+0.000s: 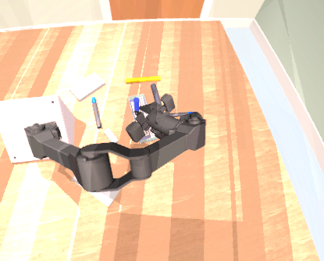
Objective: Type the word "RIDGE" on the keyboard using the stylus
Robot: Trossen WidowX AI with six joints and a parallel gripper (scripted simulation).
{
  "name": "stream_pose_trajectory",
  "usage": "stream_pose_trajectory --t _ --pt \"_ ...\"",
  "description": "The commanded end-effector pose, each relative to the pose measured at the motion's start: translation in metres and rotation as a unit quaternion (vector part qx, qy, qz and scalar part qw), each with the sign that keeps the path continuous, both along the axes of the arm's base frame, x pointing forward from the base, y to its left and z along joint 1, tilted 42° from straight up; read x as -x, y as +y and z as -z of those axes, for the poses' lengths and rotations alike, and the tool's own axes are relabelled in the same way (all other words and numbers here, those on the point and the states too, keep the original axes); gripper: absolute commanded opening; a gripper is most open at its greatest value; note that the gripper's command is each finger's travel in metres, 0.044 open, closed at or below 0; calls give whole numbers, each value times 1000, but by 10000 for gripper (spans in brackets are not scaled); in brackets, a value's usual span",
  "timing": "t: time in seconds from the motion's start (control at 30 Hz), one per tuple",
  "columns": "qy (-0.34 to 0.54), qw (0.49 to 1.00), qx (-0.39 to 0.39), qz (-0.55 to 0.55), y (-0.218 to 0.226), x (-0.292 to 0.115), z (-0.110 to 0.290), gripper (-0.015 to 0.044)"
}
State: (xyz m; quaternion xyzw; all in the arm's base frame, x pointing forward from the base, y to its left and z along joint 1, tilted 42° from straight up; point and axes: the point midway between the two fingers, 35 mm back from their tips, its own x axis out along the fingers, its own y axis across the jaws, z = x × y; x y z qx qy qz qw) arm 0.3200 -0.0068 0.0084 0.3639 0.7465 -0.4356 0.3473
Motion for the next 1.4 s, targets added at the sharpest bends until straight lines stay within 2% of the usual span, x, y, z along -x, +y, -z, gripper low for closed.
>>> stream_pose_trajectory --t 0.0,1.37 --pt "-1 1000 0 -3 -1 0 0 81" --pt "-1 1000 0 -3 -13 2 13 81"
